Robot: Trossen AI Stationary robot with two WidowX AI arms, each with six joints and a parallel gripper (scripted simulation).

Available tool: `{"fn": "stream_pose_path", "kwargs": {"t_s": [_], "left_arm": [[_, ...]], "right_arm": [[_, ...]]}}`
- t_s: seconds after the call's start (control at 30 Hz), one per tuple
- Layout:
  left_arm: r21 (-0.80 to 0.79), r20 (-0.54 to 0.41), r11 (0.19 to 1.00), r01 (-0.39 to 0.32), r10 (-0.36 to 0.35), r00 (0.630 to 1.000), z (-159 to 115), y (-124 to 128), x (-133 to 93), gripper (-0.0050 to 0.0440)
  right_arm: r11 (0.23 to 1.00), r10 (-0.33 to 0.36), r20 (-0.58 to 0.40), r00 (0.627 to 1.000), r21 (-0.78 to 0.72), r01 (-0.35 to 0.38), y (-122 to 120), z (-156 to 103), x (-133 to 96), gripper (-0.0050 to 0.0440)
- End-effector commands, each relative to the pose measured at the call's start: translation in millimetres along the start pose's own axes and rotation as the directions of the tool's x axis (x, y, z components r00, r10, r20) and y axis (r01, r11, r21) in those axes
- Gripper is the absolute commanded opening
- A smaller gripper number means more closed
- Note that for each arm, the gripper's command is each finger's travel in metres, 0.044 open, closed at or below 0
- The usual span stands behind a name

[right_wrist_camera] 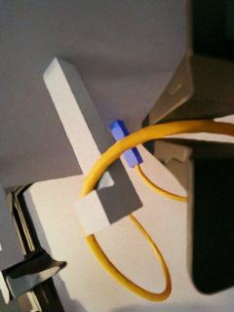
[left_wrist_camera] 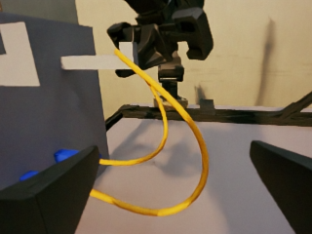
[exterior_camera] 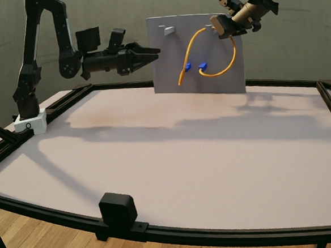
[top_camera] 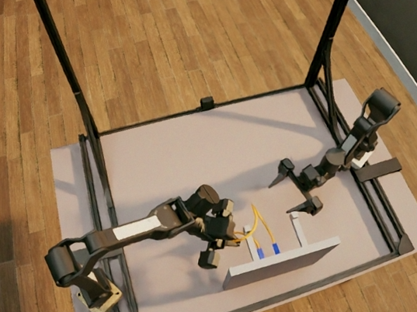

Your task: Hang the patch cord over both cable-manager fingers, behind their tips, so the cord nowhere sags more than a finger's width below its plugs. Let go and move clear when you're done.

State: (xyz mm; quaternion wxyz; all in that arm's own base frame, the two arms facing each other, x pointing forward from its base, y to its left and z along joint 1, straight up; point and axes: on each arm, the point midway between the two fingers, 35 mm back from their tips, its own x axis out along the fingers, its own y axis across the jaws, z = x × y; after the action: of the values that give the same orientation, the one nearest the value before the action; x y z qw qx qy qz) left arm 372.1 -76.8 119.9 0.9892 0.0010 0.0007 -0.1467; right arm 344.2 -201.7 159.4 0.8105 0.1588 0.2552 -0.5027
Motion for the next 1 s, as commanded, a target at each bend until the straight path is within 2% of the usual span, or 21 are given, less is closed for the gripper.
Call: {"fn": "stream_pose_path", "kwargs": {"t_s": [0.0, 0.97], "left_arm": [[-0.003, 0.011, 1.000, 0.001, -0.001, 1.000, 3.4, -0.6, 5.7, 0.0440], [-0.003, 0.012, 1.000, 0.000, 0.000, 1.000, 4.3, -3.0, 35.7, 0.0440]], "right_arm": [[1.000, 0.009, 0.016, 1.000, 0.013, -0.010, 0.7, 7.4, -3.7, 0.0025], [1.000, 0.009, 0.016, 1.000, 0.013, -0.010, 0.7, 7.4, -3.7, 0.0025]]}}
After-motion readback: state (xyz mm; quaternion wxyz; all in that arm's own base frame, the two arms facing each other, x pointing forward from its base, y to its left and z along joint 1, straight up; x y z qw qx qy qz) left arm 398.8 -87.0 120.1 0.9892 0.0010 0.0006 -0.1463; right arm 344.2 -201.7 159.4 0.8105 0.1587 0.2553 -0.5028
